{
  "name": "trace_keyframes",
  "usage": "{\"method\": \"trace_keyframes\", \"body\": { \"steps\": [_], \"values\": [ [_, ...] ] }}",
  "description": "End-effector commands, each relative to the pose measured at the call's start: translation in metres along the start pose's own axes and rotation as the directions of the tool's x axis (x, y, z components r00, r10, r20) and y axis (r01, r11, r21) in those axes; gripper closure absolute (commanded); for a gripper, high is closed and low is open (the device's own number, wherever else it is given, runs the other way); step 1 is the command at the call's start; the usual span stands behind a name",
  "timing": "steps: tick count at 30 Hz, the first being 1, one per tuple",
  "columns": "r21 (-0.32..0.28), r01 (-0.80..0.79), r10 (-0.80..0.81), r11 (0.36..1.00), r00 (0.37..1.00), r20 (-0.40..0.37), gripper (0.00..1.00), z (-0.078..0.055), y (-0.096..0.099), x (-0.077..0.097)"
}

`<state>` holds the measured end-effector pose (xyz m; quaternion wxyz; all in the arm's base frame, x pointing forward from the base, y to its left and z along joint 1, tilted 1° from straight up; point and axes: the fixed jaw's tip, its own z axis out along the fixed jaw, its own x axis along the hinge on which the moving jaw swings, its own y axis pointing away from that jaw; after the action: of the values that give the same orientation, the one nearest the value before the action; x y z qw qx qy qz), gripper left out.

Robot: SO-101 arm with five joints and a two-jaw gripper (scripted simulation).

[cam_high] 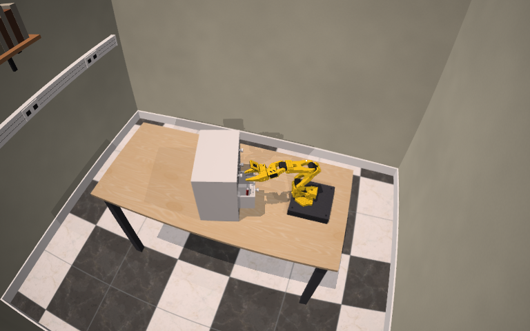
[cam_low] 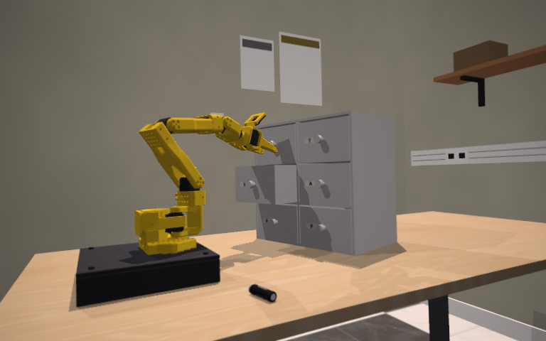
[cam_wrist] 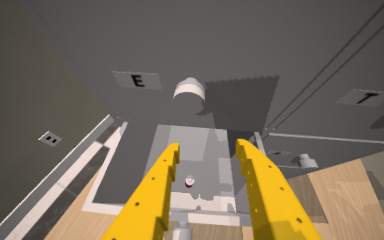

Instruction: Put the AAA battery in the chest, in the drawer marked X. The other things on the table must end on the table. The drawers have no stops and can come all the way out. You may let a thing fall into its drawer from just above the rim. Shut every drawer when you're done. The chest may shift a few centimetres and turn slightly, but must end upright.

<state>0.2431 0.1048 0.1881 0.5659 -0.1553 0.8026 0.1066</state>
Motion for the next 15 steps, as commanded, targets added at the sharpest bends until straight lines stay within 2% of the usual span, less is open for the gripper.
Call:
{"method": "trace_keyframes", "body": {
  "steps": [1,11,15],
  "values": [
    [-0.007,0.002,-0.002,1.0,1.0,0.005,0.77,-0.001,0.002,-0.002],
    [-0.007,0.002,-0.002,1.0,1.0,0.005,0.77,-0.001,0.002,-0.002],
    [-0.007,0.002,-0.002,1.0,1.0,0.005,0.77,-0.012,0.002,-0.002]
  ]
}}
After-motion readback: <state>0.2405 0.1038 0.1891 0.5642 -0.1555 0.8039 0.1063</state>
